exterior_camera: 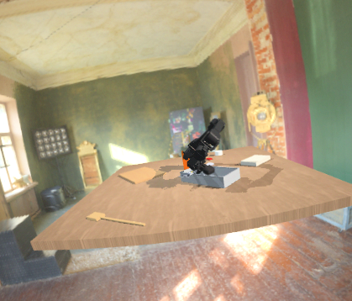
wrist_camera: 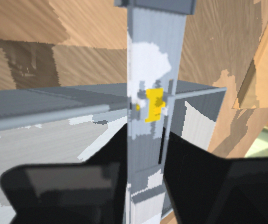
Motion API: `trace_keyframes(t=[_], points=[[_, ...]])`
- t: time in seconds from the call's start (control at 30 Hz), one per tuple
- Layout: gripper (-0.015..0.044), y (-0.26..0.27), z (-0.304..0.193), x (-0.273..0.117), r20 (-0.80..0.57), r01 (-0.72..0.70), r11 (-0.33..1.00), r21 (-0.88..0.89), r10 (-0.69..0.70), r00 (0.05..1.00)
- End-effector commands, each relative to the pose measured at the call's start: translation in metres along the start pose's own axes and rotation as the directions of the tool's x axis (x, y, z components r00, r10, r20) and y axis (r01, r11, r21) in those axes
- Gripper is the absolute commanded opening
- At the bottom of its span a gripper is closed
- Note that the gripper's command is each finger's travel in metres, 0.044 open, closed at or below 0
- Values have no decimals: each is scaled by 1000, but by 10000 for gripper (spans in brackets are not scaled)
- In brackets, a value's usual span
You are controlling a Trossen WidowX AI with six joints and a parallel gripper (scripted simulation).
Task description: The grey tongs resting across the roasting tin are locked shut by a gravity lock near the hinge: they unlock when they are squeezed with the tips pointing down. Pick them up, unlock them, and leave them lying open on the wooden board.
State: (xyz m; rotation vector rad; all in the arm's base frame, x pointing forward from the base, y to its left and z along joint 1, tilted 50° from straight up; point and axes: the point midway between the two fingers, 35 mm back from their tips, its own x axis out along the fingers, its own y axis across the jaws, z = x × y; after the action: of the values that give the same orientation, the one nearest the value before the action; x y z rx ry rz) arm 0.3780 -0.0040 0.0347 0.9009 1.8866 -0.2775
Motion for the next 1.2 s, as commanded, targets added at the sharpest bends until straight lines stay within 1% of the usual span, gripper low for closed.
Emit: trace_keyframes(t=[0.0, 0.1, 0.17, 0.5, 0.6, 0.87, 1.17], points=[[-150, -11, 2, -21, 15, -10, 1000, 19, 10, 1000], [-150, -31, 1, -54, 33, -27, 998, 52, 26, 999], [-150, -38, 0, -64, 39, -33, 997, 63, 30, 999], [-150, -38, 0, -64, 39, -33, 997, 63, 30, 999], [-150, -37, 0, -64, 36, -58, 996, 61, 56, 998], [-150, -31, 0, -62, 16, -250, 967, 39, 250, 968], [-150, -25, -1, -66, 2, -472, 882, 6, 472, 882]])
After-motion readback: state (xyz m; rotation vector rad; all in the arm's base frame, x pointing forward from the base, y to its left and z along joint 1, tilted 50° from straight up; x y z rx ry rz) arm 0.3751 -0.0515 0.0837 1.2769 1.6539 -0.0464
